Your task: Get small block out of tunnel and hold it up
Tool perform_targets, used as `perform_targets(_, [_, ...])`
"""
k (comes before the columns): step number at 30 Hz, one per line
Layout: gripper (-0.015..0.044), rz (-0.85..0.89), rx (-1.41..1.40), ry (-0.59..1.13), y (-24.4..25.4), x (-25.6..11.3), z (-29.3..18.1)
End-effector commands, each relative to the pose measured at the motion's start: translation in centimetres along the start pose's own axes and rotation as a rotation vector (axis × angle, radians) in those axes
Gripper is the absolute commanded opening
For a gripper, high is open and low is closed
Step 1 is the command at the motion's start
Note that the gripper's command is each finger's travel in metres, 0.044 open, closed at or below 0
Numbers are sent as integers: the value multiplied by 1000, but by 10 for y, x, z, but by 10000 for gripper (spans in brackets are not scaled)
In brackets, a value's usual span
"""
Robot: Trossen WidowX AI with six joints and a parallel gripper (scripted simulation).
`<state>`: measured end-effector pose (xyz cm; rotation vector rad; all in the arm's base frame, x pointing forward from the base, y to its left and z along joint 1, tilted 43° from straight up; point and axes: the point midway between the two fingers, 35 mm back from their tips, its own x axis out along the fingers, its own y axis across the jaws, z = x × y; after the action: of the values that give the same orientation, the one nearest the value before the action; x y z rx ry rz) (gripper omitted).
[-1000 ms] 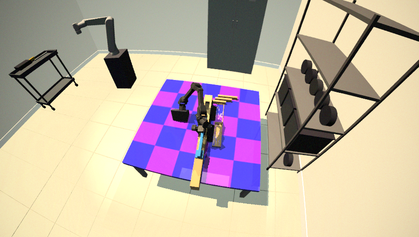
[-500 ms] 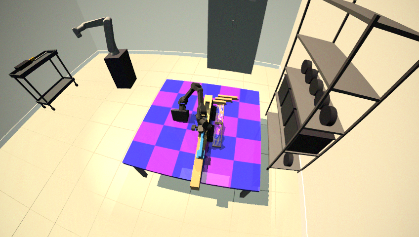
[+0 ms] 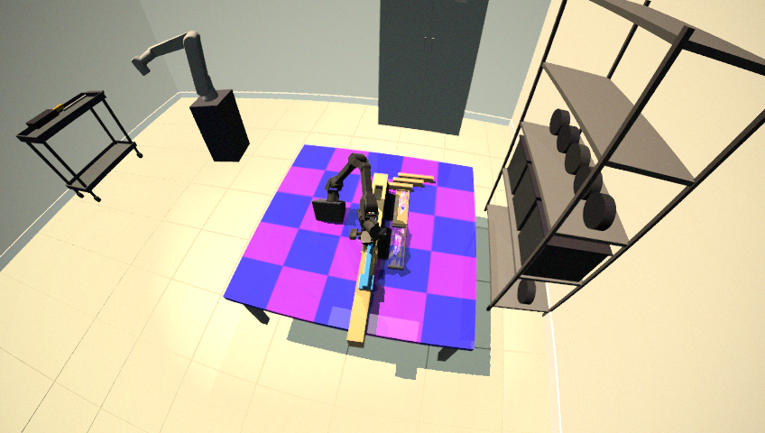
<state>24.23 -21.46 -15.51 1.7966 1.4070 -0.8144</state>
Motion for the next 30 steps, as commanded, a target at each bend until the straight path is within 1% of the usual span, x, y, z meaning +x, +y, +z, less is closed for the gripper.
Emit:
perform_targets(1, [0, 15, -7, -51, 1, 6, 37])
perform_targets(7, [0, 14, -4, -48, -2, 11, 53])
perform_targets(30, [0, 14, -4, -48, -2, 11, 54])
